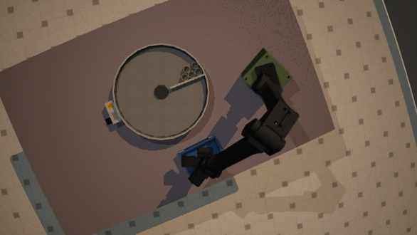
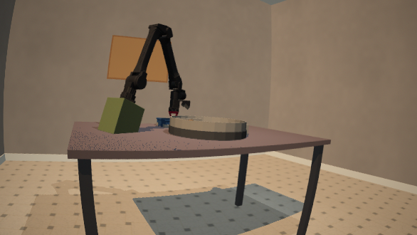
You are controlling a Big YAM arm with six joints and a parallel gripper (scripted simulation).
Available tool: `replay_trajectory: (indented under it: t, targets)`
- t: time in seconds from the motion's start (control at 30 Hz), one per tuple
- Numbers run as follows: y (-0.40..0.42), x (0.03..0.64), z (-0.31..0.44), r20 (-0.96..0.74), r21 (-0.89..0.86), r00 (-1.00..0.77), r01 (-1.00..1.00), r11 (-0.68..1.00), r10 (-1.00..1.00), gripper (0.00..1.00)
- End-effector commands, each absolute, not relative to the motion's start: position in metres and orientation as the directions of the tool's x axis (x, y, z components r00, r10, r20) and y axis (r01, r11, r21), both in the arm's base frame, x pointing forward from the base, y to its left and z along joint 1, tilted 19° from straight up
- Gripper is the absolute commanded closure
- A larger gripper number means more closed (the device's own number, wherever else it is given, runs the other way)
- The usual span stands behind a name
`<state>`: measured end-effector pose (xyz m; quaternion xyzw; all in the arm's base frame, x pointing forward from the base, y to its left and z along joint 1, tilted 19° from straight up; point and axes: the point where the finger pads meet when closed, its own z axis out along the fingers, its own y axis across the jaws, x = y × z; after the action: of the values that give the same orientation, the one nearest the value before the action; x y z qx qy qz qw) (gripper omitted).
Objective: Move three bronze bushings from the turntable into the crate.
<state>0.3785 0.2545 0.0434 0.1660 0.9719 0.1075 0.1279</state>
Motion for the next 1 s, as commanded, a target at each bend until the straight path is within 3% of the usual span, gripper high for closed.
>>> replay_trajectory:
  t: [0.0, 0.97]
  targets:
    - [0.258, 0.389, 0.058, -0.238, 0.278, -0.907, 0.28, 0.919, 0.348, 1.0]
    - [0.263, 0.392, 0.048, -0.232, 0.271, -0.909, 0.281, 0.92, 0.346, 1.0]
